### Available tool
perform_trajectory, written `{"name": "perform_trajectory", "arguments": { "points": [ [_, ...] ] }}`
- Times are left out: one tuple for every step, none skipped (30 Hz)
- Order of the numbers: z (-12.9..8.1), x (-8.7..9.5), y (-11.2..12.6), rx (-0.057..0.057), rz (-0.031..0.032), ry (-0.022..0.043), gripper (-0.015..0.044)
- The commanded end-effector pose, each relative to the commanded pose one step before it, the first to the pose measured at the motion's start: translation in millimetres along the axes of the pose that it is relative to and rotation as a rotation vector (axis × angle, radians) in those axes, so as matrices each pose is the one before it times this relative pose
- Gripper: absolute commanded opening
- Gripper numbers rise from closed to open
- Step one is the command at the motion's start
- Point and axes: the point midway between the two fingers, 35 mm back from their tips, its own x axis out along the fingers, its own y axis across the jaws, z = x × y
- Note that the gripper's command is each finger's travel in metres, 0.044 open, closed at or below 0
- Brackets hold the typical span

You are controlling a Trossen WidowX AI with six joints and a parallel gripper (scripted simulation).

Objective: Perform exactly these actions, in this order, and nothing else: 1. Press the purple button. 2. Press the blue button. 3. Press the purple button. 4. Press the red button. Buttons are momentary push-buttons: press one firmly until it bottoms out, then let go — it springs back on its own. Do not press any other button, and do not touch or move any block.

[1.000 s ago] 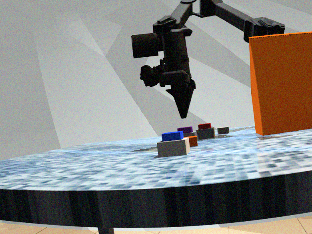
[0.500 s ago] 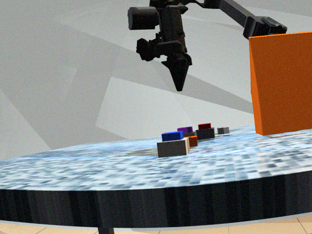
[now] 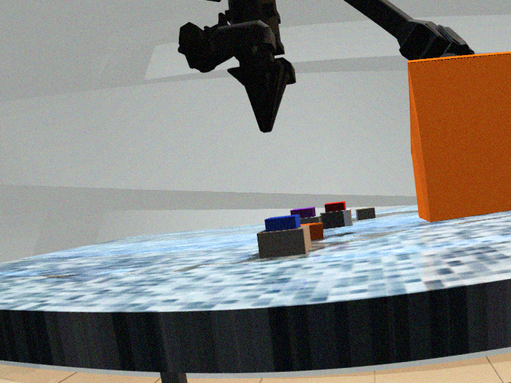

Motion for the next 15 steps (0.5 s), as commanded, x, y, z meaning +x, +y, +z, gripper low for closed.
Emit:
{"name": "perform_trajectory", "arguments": {
  "points": [
    [-11.30, 7.81, 29.12, 0.0134, -0.01527, 0.01216, 0.0020],
    [-0.37, 0.17, 1.01, 0.0007, -0.00031, -0.00002, 0.0020],
    [0.00, 0.00, 0.00, 0.0000, 0.00000, 0.00000, 0.0020],
    [0.00, 0.00, 0.00, 0.0000, 0.00000, 0.00000, 0.0020],
    [0.00, 0.00, 0.00, 0.0000, 0.00000, 0.00000, 0.0020],
    [0.29, 3.56, 0.15, 0.0000, 0.00012, -0.00009, 0.0020],
    [0.68, 10.63, 0.29, -0.0001, 0.00014, -0.00024, 0.0020],
    [0.45, 17.52, -0.03, 0.0001, -0.00057, -0.00030, 0.0020],
    [-0.42, 17.22, -0.61, 0.0002, -0.00155, -0.00013, 0.0020],
    [-0.66, 10.17, -0.63, 0.0002, -0.00140, 0.00003, 0.0020],
    [-0.29, 3.36, -0.25, 0.0001, -0.00054, 0.00003, 0.0020],
    [0.00, 0.00, 0.00, 0.0000, 0.00000, 0.00000, 0.0020],
    [0.00, 0.00, 0.00, 0.0000, 0.00000, 0.00000, 0.0020],
    [0.00, 0.00, 0.00, 0.0000, 0.00000, 0.00000, 0.0020],
    [0.00, 0.00, 0.00, 0.0000, 0.00000, 0.00000, 0.0020]
  ]
}}
